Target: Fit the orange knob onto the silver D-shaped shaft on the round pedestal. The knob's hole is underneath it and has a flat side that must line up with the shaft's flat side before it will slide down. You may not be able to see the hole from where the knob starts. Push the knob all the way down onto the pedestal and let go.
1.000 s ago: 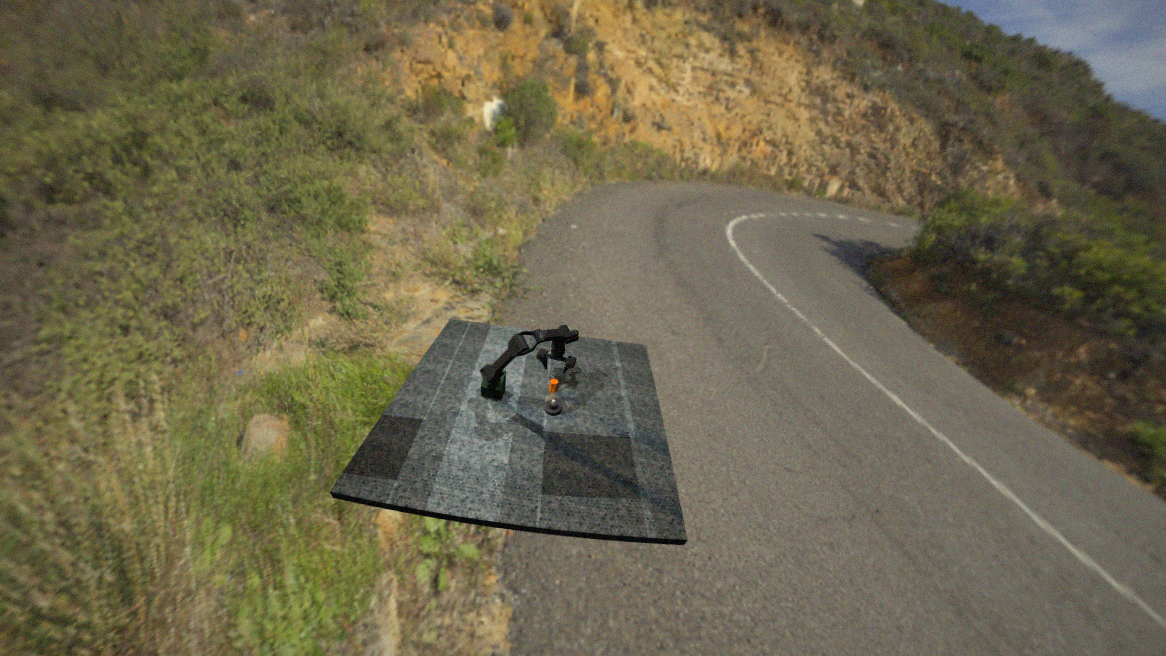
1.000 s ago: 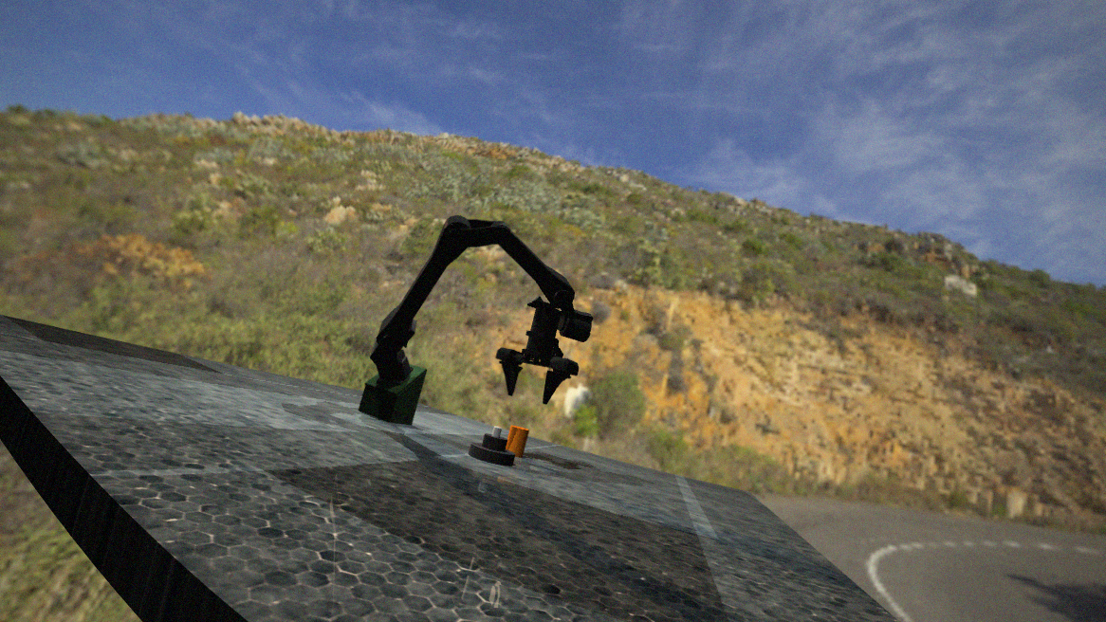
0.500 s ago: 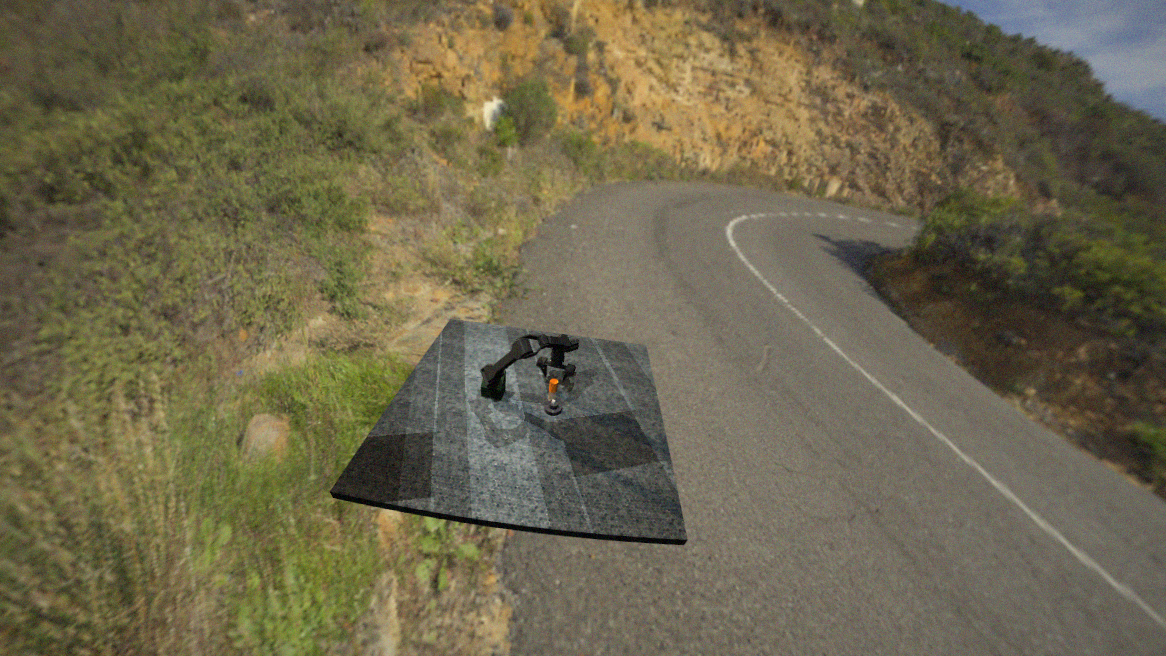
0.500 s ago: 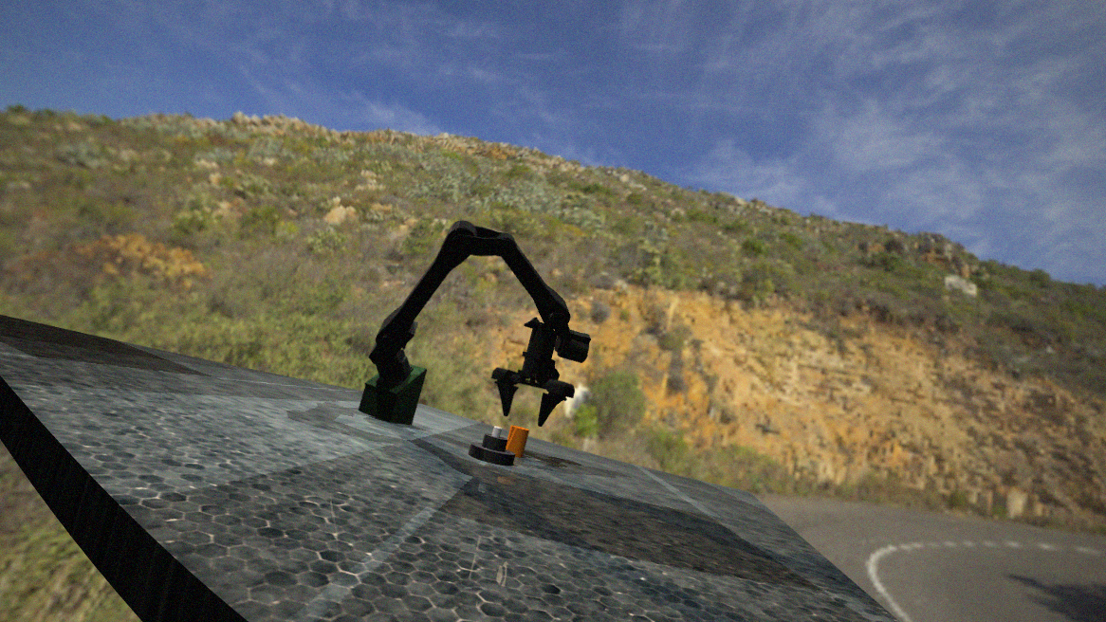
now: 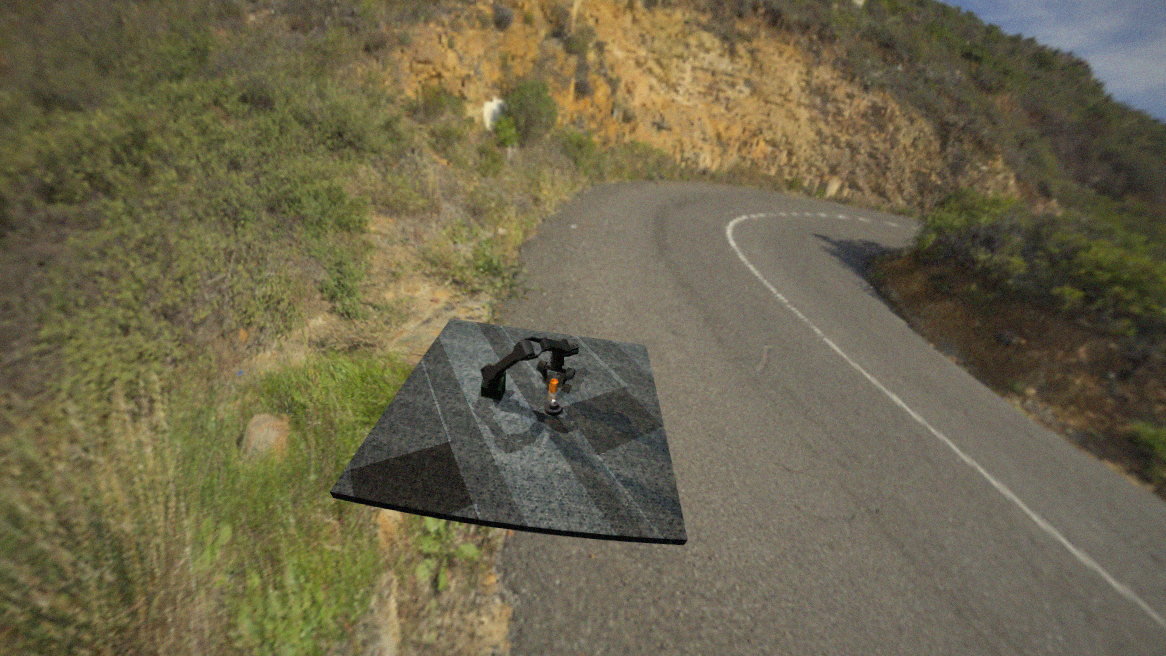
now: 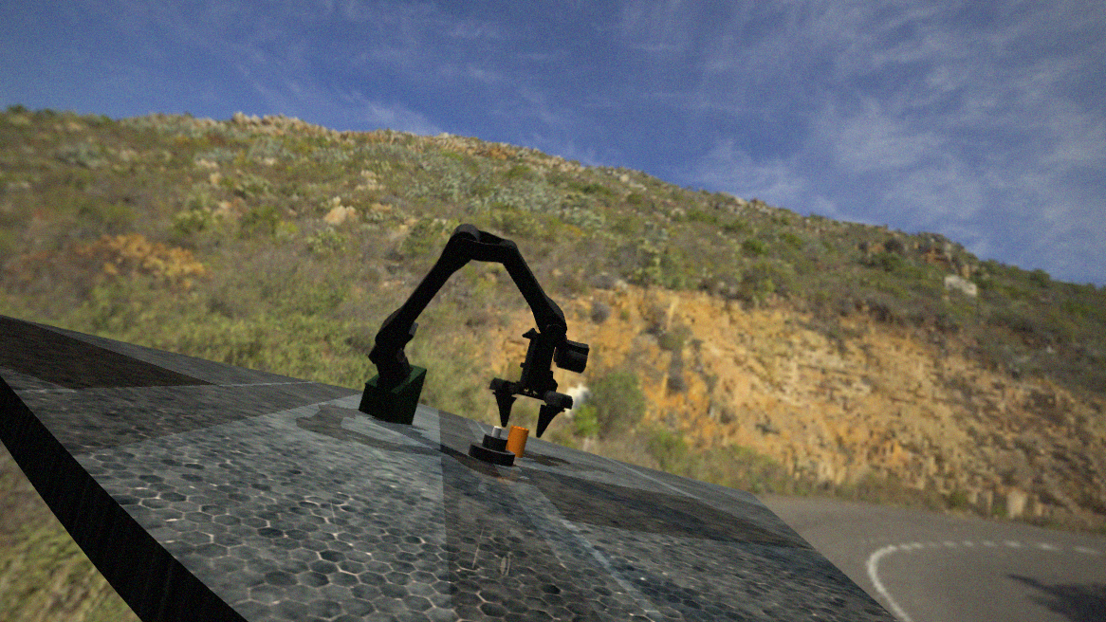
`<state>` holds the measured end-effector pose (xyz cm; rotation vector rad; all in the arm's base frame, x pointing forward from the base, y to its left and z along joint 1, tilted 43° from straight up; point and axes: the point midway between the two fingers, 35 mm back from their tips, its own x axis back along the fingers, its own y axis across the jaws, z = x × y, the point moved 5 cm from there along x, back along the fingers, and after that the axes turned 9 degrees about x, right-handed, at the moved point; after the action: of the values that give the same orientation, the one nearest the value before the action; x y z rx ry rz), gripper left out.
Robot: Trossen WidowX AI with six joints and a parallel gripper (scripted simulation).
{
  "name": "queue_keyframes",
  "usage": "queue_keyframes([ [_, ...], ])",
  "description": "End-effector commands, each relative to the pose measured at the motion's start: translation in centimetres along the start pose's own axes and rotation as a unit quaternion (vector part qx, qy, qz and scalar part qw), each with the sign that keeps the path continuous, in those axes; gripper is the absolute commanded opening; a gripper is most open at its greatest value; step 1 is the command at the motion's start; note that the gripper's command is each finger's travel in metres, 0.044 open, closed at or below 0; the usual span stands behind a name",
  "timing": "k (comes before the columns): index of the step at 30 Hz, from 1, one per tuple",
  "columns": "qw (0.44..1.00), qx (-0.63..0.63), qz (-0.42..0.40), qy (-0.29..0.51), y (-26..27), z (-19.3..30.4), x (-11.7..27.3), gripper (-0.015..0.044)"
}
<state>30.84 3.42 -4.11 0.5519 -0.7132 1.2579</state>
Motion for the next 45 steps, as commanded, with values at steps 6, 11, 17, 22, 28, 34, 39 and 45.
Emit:
queue_keyframes([
  [6,1.000,0.002,0.000,0.003,0.1,0.0,-1.5,0.0440],
  [11,1.000,0.002,0.000,0.004,0.1,0.1,-2.3,0.0440],
  [17,1.000,0.002,0.000,0.004,0.2,0.1,-3.2,0.0440],
  [22,1.000,0.002,0.000,0.005,0.2,0.2,-4.0,0.0440],
  [28,1.000,0.002,0.000,0.005,0.3,0.2,-4.2,0.0361],
  [34,1.000,0.002,0.000,0.005,0.3,0.2,-4.2,0.0204],
  [39,1.000,0.002,0.000,0.005,0.3,0.2,-4.2,0.0170],
  [45,1.000,0.003,0.001,0.004,0.0,0.1,-3.3,0.0052],
])
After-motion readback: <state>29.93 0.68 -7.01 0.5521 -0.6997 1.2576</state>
